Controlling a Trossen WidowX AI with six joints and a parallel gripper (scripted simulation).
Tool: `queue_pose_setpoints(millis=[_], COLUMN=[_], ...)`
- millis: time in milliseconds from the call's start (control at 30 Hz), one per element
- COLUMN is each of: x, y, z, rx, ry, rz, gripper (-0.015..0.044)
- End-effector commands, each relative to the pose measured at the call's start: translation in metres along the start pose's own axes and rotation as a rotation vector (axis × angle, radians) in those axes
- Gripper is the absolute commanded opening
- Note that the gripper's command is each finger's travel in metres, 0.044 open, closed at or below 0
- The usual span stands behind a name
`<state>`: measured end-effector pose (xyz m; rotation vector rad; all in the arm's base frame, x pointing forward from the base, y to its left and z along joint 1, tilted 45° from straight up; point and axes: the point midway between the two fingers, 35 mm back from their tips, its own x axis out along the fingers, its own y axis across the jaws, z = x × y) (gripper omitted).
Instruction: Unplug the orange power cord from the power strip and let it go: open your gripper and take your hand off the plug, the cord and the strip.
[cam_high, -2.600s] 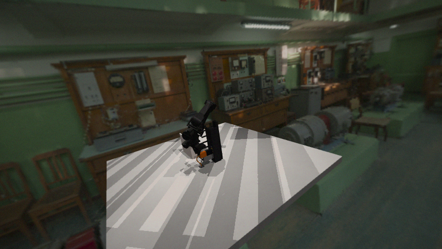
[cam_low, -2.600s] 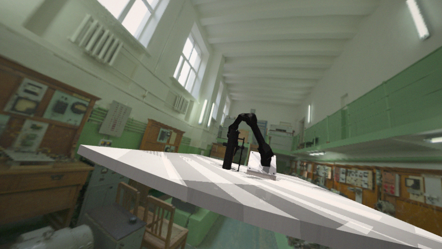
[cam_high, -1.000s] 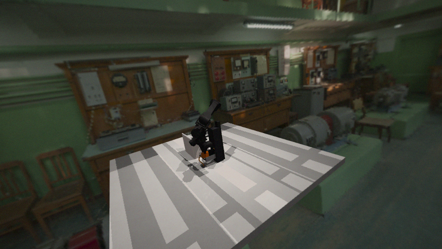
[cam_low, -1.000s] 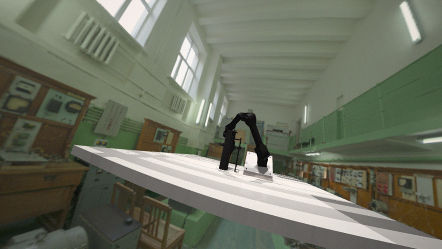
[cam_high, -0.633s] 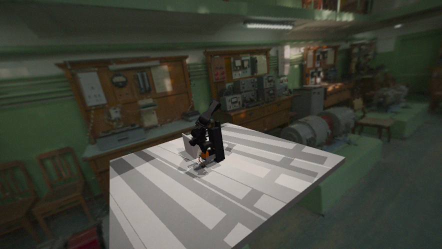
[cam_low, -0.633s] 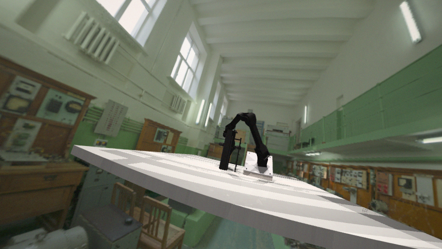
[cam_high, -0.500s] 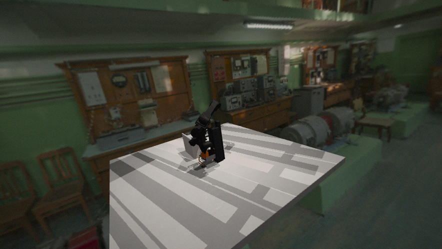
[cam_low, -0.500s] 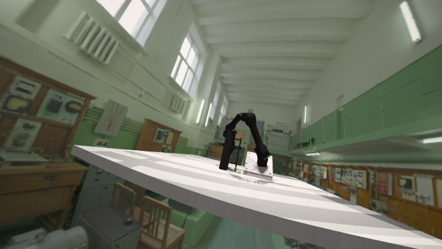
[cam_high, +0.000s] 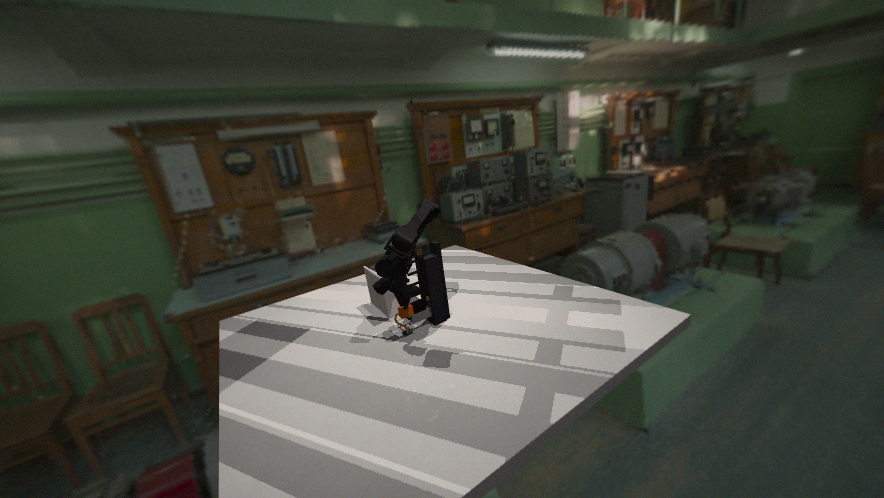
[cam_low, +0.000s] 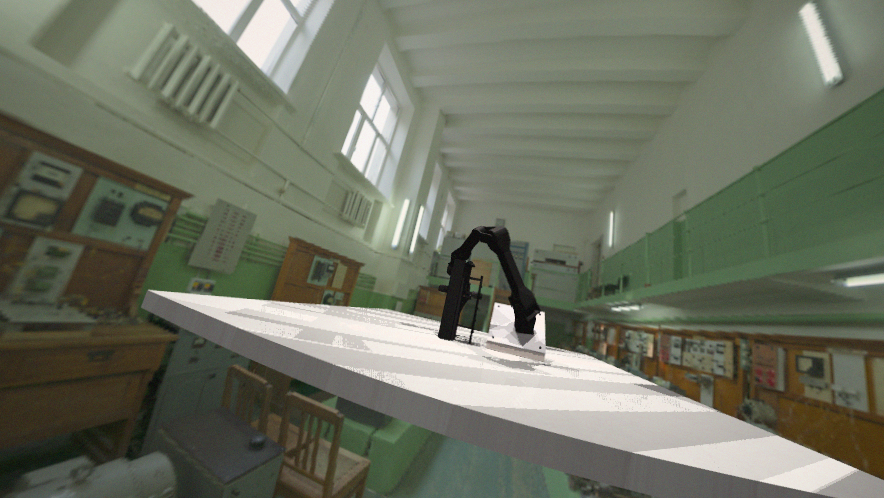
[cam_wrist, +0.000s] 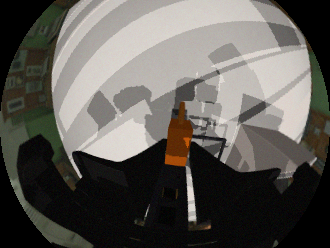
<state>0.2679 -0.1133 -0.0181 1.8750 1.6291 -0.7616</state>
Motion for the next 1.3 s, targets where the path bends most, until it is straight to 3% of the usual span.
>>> queue_pose_setpoints(millis=[0, 233, 400, 533, 1267], x=[0.0, 0.0, -0.007, -0.013, -0.013], y=[0.0, 0.0, 0.002, 0.0, 0.0], z=[-0.001, -0.001, 0.028, 0.059, 0.059], rx=[-0.001, -0.001, -0.001, -0.002, -0.002], ry=[-0.002, -0.002, -0.006, -0.007, -0.007], rz=[-0.002, -0.002, -0.002, -0.002, -0.002], gripper=[0.0131, 0.0315, 0.044, 0.044, 0.044])
